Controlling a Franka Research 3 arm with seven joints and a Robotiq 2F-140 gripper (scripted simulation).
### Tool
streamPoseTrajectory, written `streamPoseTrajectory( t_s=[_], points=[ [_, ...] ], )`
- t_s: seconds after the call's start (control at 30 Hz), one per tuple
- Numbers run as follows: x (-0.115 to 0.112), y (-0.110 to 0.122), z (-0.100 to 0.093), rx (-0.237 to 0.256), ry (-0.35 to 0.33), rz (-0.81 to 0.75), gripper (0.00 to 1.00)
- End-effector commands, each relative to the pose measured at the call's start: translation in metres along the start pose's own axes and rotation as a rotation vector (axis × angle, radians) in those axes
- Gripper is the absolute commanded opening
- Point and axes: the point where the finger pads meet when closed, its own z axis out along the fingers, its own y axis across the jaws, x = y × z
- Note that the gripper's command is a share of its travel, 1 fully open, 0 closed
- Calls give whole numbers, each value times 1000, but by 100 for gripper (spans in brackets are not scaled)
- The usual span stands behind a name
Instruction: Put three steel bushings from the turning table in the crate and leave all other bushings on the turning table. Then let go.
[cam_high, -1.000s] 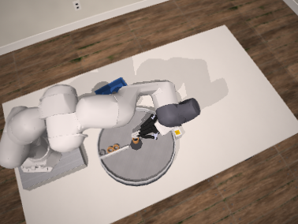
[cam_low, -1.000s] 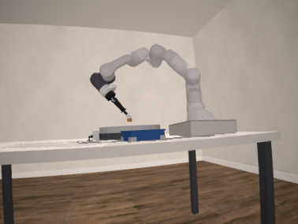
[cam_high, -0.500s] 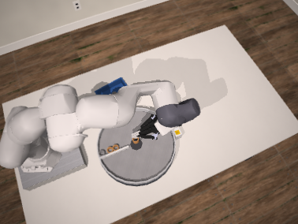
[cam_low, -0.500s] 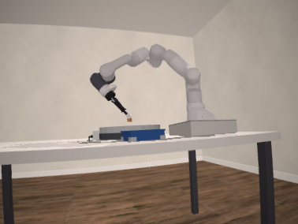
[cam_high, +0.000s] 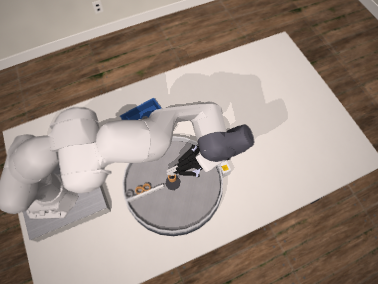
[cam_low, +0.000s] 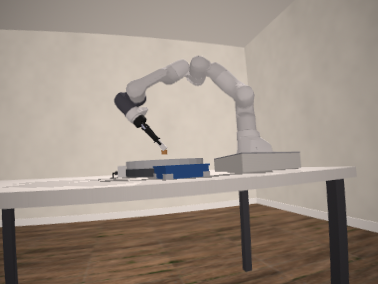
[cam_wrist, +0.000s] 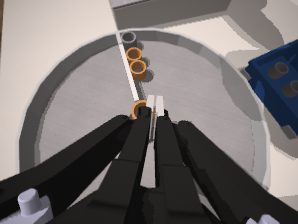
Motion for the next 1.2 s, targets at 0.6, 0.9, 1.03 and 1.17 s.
streamPoseTrajectory(
  t_s=[0.6,0.9,1.03,1.17],
  points=[
    [-15,-4,19,4,0,2,0],
    [-15,-4,19,4,0,2,0],
    [-15,-4,19,4,0,2,0],
    [-15,-4,19,4,0,2,0]
  ],
)
